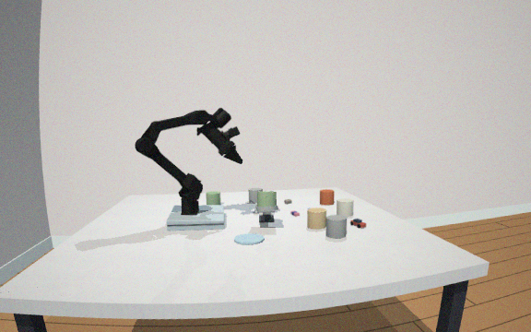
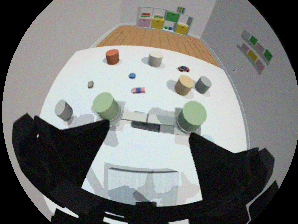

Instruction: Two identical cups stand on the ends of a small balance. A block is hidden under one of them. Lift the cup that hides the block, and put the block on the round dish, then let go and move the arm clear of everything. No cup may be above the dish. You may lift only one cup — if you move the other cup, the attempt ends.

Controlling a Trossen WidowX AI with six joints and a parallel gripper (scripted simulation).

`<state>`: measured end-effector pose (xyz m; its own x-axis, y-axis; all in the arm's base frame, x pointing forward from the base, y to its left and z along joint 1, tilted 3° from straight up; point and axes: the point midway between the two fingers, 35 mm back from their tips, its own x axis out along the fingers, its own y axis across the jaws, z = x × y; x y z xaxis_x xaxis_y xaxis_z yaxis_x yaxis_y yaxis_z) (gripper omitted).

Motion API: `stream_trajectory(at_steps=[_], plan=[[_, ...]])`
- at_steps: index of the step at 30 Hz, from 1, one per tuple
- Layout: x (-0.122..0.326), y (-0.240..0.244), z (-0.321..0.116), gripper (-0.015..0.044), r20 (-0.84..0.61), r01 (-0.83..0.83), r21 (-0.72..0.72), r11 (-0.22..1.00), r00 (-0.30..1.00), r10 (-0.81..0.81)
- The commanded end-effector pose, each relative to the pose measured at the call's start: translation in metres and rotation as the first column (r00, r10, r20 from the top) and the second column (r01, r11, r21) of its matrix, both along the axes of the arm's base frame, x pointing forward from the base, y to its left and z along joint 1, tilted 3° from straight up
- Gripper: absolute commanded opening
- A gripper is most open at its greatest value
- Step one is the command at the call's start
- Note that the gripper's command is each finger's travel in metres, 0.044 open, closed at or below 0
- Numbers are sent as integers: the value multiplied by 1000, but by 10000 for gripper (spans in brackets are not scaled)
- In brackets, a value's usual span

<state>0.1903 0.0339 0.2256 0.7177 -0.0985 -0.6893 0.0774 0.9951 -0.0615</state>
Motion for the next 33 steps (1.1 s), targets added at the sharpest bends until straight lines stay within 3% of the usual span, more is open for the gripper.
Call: stream_trajectory(at_steps=[1,18,33], plan=[[7,7,-1,440,-45,-55,-49,997,998,53],[53,47,-11,440,-360,-477,-245,844,853,378],[98,81,-42,440,-607,-807,-209,552,550,574]])
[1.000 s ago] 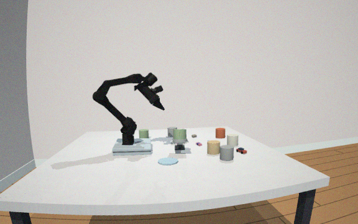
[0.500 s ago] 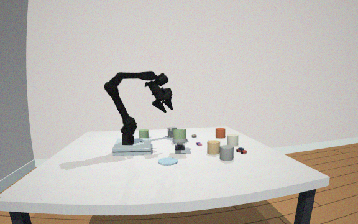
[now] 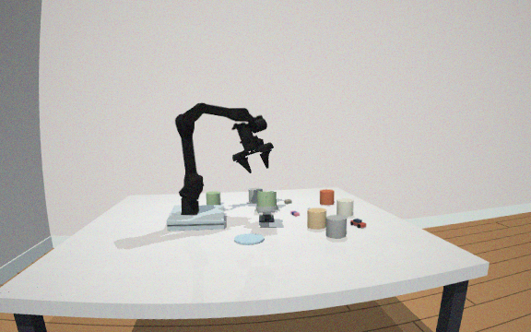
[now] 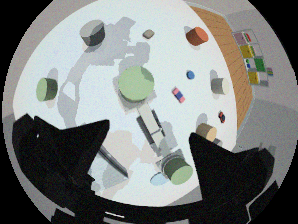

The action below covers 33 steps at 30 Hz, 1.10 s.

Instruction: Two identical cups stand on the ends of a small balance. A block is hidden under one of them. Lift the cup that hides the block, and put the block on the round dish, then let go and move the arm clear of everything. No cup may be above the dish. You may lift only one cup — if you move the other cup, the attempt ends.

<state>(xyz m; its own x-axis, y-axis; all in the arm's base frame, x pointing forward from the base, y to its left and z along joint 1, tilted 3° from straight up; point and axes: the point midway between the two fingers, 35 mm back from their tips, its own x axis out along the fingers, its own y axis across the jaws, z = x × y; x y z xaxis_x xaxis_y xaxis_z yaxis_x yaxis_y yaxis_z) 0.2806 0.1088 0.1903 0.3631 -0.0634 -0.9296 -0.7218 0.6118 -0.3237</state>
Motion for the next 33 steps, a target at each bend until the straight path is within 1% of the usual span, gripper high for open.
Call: stream_trajectory(at_steps=[1,9,17,33], plan=[[10,8,-10,440,-62,-94,-25,995,994,92],[28,25,-34,440,-205,-314,-40,948,932,300],[44,40,-63,440,-328,-511,2,859,811,484],[46,41,-83,440,-337,-526,8,851,799,497]])
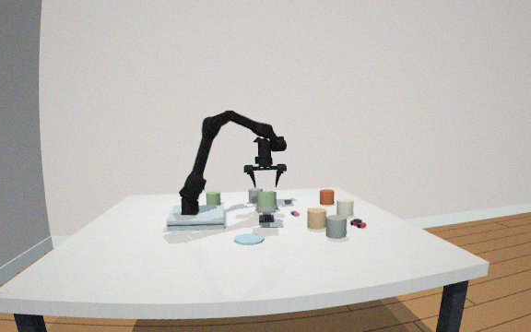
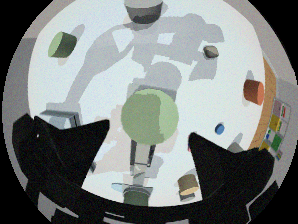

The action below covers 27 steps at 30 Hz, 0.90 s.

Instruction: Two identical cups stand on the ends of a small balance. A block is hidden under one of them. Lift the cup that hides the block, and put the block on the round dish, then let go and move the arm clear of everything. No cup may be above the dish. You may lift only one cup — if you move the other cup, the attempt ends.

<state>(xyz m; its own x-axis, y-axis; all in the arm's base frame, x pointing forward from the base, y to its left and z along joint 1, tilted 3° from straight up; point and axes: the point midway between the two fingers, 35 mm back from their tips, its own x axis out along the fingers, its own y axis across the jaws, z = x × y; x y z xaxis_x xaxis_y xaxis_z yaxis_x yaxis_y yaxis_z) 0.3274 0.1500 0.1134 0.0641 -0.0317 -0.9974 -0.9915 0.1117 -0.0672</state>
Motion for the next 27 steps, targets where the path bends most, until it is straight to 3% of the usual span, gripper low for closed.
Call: stream_trajectory(at_steps=[1,27], plan=[[-1,0,-7,440,-10,-6,-1,1000,1000,6],[2,-1,-49,440,-10,-6,-1,1000,1000,6]])
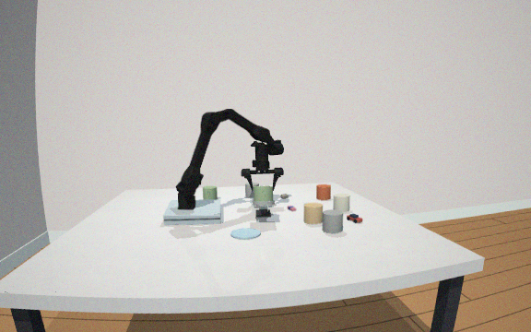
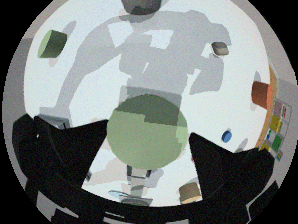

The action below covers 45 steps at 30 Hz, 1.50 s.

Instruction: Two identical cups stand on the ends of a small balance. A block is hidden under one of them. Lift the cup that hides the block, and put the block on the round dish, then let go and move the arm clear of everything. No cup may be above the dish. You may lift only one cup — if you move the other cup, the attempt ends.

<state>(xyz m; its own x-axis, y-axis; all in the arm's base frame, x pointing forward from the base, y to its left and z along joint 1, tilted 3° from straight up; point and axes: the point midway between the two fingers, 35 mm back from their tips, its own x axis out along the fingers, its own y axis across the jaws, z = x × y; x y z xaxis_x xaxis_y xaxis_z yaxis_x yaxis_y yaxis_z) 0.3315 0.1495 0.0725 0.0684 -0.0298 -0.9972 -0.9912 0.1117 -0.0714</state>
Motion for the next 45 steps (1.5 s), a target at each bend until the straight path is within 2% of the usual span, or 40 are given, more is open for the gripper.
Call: stream_trajectory(at_steps=[1,11,13,24,36,45], plan=[[-2,-1,-10,440,-15,-6,-3,1000,1000,6],[-2,-2,-23,440,-15,-6,-3,1000,1000,6],[-2,-2,-23,388,-15,-6,-3,1000,1000,6],[-2,-2,-23,314,-15,-6,-3,1000,1000,6],[-1,0,-13,0,-15,-6,-3,1000,1000,6],[1,1,-1,0,-14,-6,-3,1000,1000,6]])
